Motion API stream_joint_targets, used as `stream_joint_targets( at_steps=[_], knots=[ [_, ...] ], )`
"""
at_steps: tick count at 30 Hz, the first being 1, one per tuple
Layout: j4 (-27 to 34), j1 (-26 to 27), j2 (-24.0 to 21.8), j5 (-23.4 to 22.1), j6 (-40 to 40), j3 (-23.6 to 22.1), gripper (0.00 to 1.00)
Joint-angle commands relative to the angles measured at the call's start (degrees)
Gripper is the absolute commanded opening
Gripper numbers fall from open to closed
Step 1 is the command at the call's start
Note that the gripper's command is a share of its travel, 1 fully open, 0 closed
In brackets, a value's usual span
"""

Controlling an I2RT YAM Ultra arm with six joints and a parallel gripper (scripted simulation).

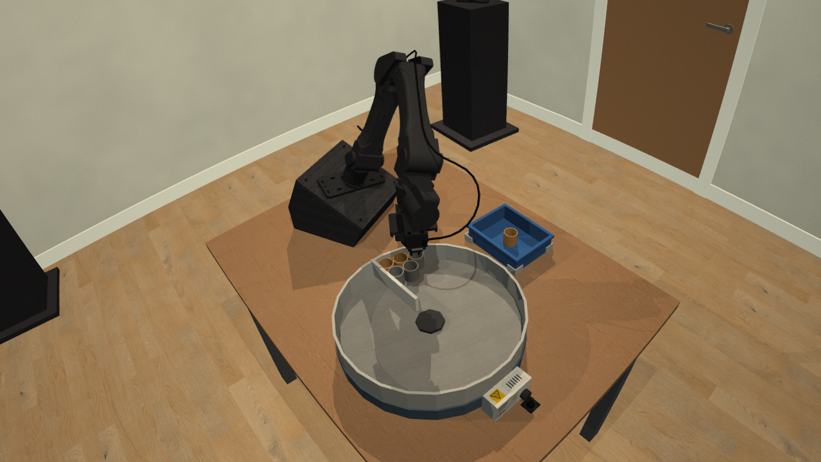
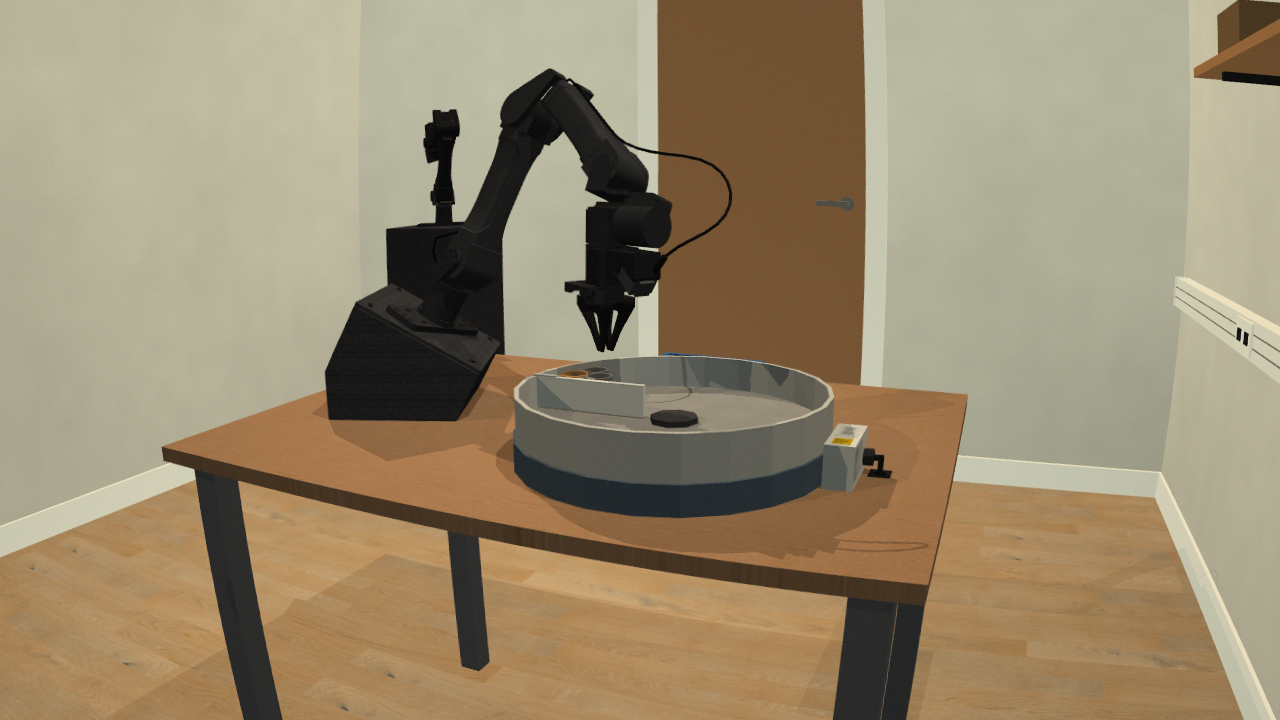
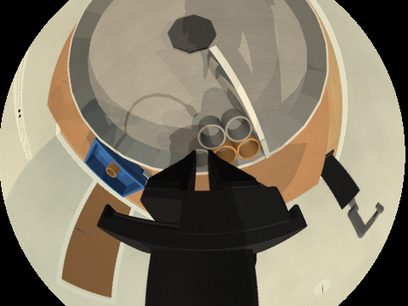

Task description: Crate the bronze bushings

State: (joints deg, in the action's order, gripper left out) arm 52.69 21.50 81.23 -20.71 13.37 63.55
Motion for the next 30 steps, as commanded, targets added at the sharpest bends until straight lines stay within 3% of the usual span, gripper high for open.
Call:
stream_joint_targets(
  at_steps=[1,26,30],
  knots=[
    [0.3,1.0,-0.9,-0.5,-0.5,2.2,0.15],
    [0.3,1.0,-0.8,-0.5,-0.5,2.3,0.15],
    [0.6,1.0,0.8,-0.5,-0.4,2.6,0.15]
  ],
)
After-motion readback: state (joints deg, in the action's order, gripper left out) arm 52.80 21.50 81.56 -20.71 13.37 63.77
